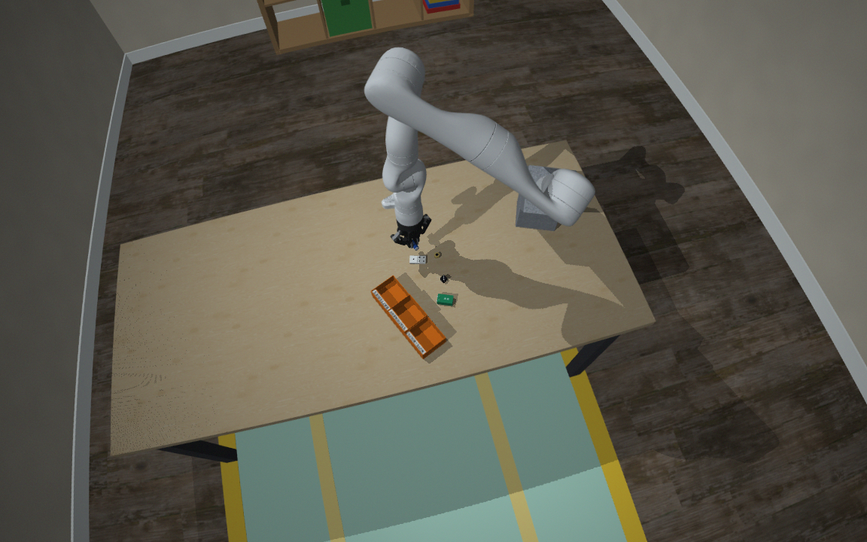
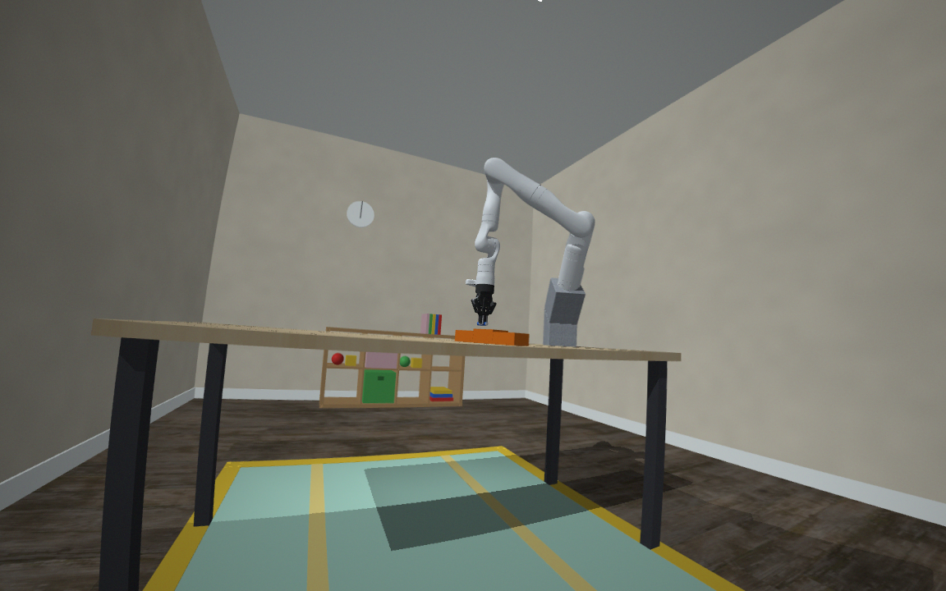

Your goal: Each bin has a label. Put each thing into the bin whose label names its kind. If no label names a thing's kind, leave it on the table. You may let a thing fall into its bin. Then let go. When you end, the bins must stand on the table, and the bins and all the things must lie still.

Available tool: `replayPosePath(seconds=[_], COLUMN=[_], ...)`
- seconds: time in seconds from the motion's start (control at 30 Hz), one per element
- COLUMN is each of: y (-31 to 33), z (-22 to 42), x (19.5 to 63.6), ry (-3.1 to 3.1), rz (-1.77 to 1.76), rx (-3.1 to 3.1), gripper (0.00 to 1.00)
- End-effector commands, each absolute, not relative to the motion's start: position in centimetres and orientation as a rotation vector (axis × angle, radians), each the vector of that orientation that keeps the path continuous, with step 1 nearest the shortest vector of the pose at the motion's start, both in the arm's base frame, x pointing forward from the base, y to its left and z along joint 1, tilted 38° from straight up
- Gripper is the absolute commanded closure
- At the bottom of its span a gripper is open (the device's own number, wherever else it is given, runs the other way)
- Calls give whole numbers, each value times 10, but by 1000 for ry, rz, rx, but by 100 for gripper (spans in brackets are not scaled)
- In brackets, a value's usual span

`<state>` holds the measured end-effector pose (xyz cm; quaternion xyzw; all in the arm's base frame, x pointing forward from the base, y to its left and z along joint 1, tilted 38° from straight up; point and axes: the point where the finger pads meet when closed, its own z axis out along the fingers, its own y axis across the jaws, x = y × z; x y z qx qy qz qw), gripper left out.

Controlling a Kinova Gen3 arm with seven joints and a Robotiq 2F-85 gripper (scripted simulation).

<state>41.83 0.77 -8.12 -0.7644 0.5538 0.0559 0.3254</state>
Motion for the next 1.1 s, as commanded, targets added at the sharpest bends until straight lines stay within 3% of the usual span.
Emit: replayPosePath(seconds=[0.0,0.8,1.07], y=[19,95,99], z=[-68,11,14], x=[431,505,507], ry=[1424,1412,1412], rz=[133,128,128], rx=[-2034,-2042,-2042], gripper=[91,91,91])
